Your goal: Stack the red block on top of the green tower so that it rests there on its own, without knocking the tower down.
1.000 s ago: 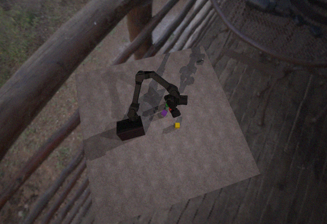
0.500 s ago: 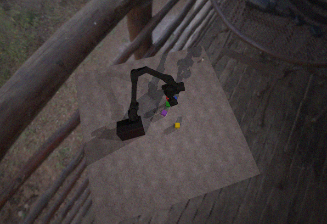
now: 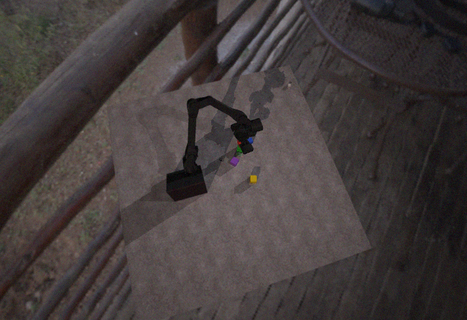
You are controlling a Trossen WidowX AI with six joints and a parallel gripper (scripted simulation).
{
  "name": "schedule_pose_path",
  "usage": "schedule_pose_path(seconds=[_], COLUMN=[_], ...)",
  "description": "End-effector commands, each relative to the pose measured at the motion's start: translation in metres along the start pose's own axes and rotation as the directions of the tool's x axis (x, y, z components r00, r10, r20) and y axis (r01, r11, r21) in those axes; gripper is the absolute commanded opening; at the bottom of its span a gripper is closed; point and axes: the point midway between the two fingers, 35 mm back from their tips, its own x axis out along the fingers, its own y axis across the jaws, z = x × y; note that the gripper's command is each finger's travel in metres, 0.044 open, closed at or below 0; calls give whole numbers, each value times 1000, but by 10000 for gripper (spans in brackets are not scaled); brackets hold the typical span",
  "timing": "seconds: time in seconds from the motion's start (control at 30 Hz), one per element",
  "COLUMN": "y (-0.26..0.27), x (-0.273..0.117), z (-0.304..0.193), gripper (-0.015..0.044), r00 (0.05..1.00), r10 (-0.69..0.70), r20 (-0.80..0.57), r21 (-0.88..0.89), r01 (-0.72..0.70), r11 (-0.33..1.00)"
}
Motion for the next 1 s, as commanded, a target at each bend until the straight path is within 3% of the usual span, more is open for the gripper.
schedule_pose_path(seconds=[0.0,0.87,0.97], y=[0,0,-1], x=[8,4,8], z=[-2,-1,-2], gripper=[0,0,79], r00=[1000,1000,1000], r10=[6,5,2], r20=[-3,-3,-6], r21=[10,10,9], r01=[-6,-5,-2], r11=[1000,1000,1000])
